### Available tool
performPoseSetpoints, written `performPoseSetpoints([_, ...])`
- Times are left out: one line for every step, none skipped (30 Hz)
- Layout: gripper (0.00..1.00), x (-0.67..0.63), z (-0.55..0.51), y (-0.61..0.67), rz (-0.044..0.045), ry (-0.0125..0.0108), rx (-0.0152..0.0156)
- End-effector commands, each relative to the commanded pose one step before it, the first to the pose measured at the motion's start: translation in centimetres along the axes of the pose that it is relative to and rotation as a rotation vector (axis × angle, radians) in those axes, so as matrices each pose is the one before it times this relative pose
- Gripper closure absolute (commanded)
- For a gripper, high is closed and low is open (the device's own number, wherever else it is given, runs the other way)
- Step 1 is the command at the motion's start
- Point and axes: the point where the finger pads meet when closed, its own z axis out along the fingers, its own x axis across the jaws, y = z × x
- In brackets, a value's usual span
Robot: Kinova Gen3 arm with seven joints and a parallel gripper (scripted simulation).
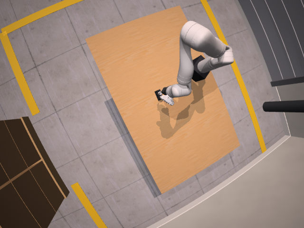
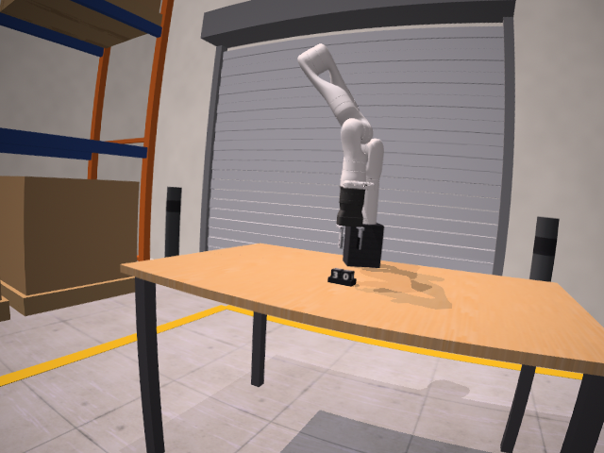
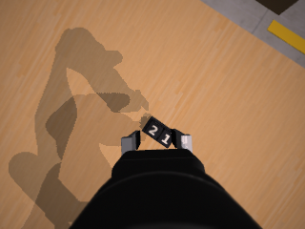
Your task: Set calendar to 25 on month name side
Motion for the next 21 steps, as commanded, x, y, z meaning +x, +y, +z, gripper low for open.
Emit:
performPoseSetpoints([0.0,0.029,0.267,0.222,-0.06957,-0.01002,-0.00264])
performPoseSetpoints([0.0,-0.04,0.04,-0.007,-0.03831,0.00032,0.00156])
performPoseSetpoints([0.0,-0.038,0.038,-0.007,-0.03764,0.0004,0.0016])
performPoseSetpoints([0.0,-0.036,0.037,-0.007,-0.03693,0.00047,0.00164])
performPoseSetpoints([0.0,-0.034,0.035,-0.007,-0.03619,0.00054,0.00167])
performPoseSetpoints([0.0,-0.032,0.033,-0.007,-0.03542,0.00062,0.00168])
performPoseSetpoints([0.0,-0.03,0.031,-0.007,-0.03463,0.00069,0.00169])
performPoseSetpoints([0.0,0.0,0.0,0.0,0.0,0.0,0.0])
performPoseSetpoints([0.0,0.0,0.0,0.0,0.0,0.0,0.0])
performPoseSetpoints([0.0,-0.028,0.03,-0.007,-0.03382,0.00076,0.0017])
performPoseSetpoints([0.0,-0.026,0.028,-0.006,-0.03298,0.00083,0.00169])
performPoseSetpoints([0.0,-0.024,0.027,-0.006,-0.03212,0.00089,0.00168])
performPoseSetpoints([0.0,-0.023,0.025,-0.006,-0.03123,0.00095,0.00165])
performPoseSetpoints([0.0,-0.021,0.024,-0.005,-0.03033,0.001,0.00163])
performPoseSetpoints([0.0,-0.019,0.022,-0.005,-0.02941,0.00105,0.00159])
performPoseSetpoints([0.0,-0.017,0.021,-0.004,-0.02847,0.00109,0.00155])
performPoseSetpoints([0.0,-0.015,0.02,-0.004,-0.02752,0.00112,0.00151])
performPoseSetpoints([0.0,-0.014,0.019,-0.003,-0.02656,0.00115,0.00146])
performPoseSetpoints([0.0,-0.012,0.017,-0.002,-0.02558,0.00117,0.00141])
performPoseSetpoints([0.0,-0.011,0.016,-0.002,-0.02459,0.00119,0.00136])
performPoseSetpoints([0.0,-0.01,0.015,-0.001,-0.0236,0.0012,0.0013])
